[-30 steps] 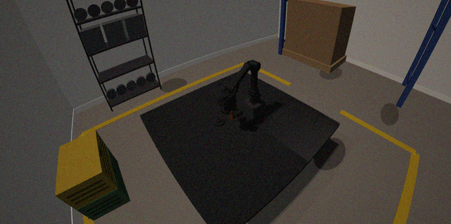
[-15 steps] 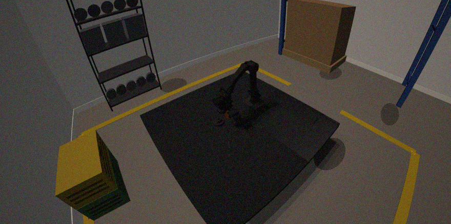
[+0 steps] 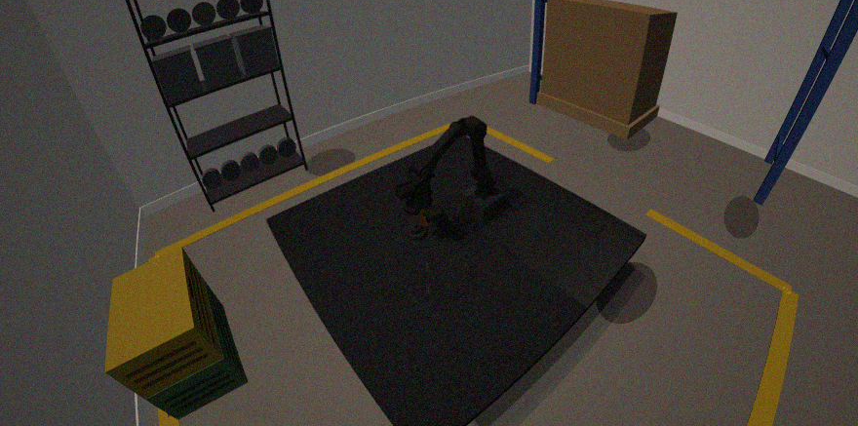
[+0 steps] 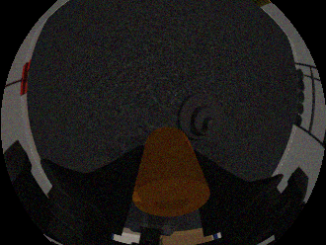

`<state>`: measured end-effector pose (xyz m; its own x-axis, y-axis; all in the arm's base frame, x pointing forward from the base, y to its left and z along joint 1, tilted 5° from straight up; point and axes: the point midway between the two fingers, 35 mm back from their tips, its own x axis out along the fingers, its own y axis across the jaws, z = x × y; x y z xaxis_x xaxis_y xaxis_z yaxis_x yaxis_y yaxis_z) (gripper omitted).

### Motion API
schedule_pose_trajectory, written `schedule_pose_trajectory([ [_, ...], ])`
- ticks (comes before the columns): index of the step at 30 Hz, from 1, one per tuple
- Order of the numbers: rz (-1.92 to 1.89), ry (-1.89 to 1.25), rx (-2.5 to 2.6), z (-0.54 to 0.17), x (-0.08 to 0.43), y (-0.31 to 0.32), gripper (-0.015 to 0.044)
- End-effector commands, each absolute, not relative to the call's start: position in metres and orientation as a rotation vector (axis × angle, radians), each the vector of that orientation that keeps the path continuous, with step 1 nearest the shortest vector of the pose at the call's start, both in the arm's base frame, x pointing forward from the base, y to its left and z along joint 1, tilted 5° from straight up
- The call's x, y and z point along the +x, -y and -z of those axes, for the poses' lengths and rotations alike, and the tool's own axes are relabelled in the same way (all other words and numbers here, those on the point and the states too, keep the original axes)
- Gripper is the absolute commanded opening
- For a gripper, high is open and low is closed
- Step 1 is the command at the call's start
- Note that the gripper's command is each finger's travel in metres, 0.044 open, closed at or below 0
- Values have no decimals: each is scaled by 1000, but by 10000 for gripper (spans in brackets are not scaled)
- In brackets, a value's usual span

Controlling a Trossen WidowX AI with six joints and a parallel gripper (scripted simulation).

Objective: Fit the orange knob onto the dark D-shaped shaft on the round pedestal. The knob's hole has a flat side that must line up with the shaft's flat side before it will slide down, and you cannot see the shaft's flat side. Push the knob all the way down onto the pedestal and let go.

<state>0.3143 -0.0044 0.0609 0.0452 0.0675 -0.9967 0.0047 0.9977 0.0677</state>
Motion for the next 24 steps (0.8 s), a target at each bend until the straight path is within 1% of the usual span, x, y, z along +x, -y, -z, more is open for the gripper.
schedule_pose_trajectory([
  [1,-51,-1520,55,-56,319,16,0],
  [19,-50,-1517,58,-33,326,68,0],
  [24,-50,-1517,58,-28,327,69,0],
])
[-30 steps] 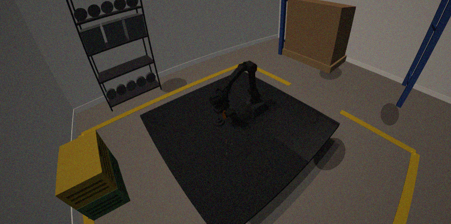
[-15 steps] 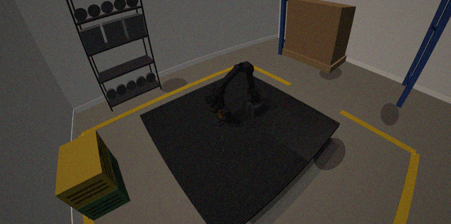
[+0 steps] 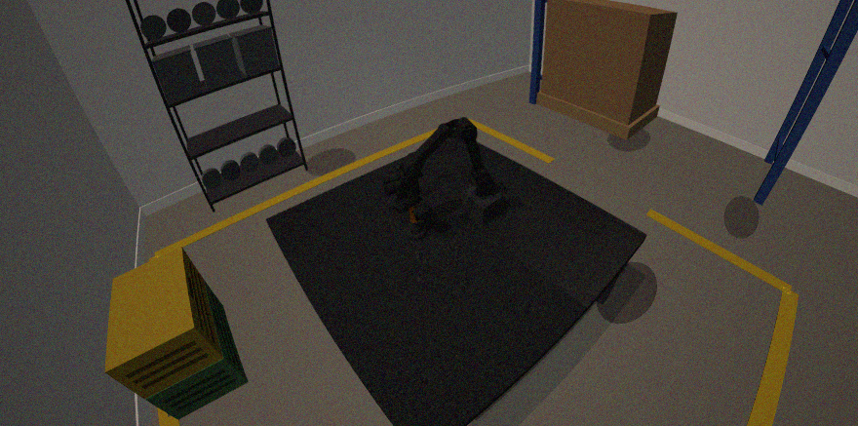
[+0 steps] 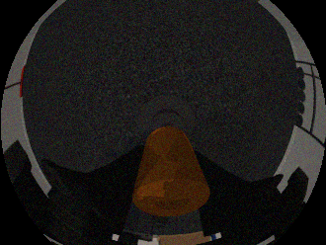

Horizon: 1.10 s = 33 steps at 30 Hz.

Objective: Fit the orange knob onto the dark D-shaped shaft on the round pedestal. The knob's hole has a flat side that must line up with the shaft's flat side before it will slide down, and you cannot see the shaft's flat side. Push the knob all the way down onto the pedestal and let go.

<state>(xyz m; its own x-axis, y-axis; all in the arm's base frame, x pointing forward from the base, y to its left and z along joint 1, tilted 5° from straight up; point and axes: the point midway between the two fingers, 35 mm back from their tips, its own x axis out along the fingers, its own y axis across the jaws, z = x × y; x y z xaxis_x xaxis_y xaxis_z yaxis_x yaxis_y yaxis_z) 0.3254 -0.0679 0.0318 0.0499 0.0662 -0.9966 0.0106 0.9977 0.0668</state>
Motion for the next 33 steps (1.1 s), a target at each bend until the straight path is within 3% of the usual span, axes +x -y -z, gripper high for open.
schedule_pose_trajectory([
  [1,-50,-1517,58,-25,327,69,0],
  [33,-47,-1517,62,-7,326,67,0],
])
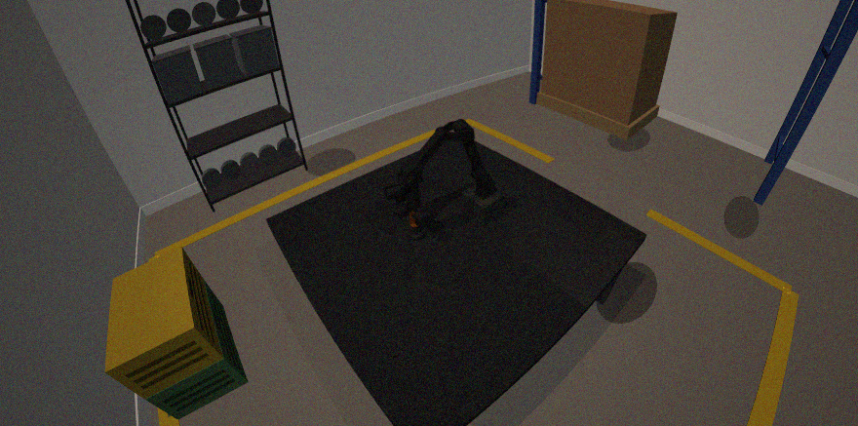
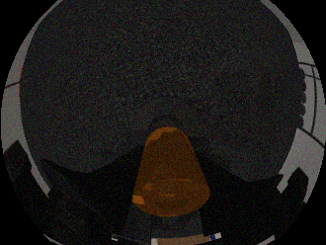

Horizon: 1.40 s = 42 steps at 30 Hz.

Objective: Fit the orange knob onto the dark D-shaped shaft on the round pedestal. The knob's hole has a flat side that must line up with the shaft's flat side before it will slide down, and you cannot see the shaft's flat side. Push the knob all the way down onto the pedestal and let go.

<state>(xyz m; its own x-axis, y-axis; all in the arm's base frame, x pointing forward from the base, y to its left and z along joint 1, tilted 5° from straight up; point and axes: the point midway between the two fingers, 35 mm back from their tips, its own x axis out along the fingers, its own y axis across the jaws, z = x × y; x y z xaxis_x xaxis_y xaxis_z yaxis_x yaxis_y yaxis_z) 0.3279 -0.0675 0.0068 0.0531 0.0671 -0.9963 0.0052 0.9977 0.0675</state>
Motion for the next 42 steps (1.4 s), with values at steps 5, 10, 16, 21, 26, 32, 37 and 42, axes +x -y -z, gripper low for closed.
schedule_pose_trajectory([
  [5,-47,-1518,62,-6,326,67,0],
  [10,-47,-1518,62,-5,326,67,0],
  [16,-47,-1518,62,-9,326,68,0],
  [21,-66,-1517,41,-11,326,68,0],
  [26,-197,-1506,-97,-12,327,68,0],
  [32,-205,-1504,-106,-9,331,68,0],
  [37,-205,-1505,-106,-7,330,68,0],
  [42,-205,-1505,-106,-6,330,68,0],
])
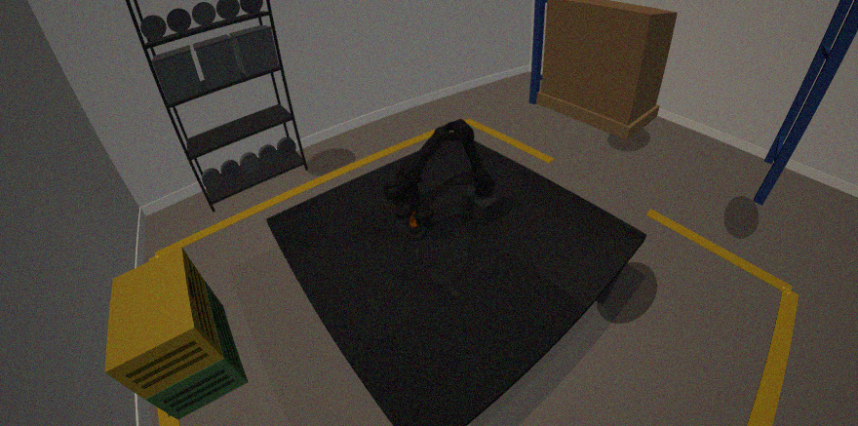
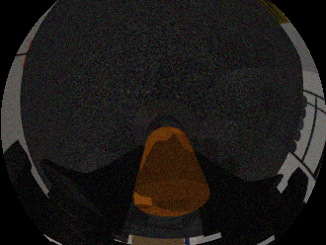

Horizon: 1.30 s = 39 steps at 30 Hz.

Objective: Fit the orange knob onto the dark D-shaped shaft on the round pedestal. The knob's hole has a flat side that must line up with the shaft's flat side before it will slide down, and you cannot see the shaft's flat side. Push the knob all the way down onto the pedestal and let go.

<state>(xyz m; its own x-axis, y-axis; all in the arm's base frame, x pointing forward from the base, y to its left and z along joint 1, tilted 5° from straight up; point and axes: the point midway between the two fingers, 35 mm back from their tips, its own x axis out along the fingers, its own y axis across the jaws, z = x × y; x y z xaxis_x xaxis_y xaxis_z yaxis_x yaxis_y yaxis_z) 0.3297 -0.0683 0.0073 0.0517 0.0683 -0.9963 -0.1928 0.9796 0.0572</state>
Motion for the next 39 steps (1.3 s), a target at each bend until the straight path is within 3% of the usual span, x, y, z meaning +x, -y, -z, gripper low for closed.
schedule_pose_trajectory([
  [1,-205,-1505,-106,-7,329,68,0],
  [39,-363,-1480,-273,-9,331,68,0],
])
